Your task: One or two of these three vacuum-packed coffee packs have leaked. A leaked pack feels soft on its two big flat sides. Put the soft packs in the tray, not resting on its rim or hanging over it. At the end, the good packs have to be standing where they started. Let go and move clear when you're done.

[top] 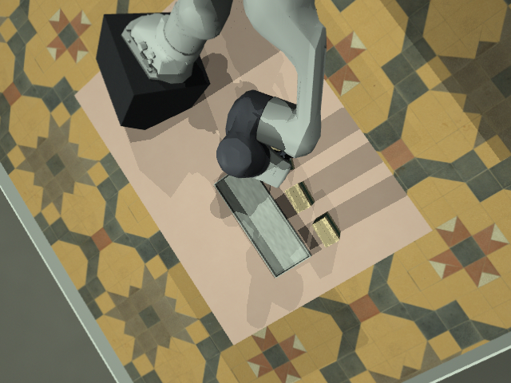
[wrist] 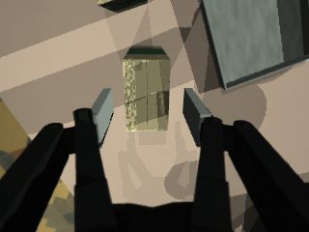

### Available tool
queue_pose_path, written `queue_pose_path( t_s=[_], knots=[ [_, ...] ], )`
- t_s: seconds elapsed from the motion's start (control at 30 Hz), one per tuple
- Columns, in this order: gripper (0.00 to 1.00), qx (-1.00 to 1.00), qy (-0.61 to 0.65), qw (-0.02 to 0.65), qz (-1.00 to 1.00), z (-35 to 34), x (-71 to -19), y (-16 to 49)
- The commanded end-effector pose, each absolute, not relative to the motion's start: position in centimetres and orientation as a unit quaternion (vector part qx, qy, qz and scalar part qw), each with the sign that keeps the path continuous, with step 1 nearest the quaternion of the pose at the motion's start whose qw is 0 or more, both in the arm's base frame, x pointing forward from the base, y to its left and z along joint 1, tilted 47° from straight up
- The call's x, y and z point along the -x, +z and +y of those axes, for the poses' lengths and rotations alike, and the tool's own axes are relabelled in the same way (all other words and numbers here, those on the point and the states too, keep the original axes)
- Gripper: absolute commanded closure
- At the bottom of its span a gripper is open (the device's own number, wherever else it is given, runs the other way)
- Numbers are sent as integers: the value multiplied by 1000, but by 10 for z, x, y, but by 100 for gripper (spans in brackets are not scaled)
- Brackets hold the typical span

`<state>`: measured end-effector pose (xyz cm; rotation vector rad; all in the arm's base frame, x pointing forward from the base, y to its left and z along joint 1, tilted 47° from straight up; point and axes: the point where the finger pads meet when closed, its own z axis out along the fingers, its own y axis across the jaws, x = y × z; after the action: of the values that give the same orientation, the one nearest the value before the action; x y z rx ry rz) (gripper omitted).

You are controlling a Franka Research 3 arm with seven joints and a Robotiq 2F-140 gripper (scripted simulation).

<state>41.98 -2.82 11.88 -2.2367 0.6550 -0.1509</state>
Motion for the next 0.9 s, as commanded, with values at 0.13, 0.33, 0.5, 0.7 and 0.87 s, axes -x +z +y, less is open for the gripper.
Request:
queue_pose_path(
  t_s=[0.13, 0.33, 0.5, 0.7, 0.87],
  knots=[
    [47, 881, -61, 393, 257, -24, -423, 115],
    [47, 881, -61, 393, 257, -18, -425, 108],
    [47, 881, -61, 393, 257, -12, -428, 102],
    [47, 881, -61, 393, 257, -2, -433, 92],
    [47, 881, -61, 393, 257, 5, -436, 85]
  ],
)
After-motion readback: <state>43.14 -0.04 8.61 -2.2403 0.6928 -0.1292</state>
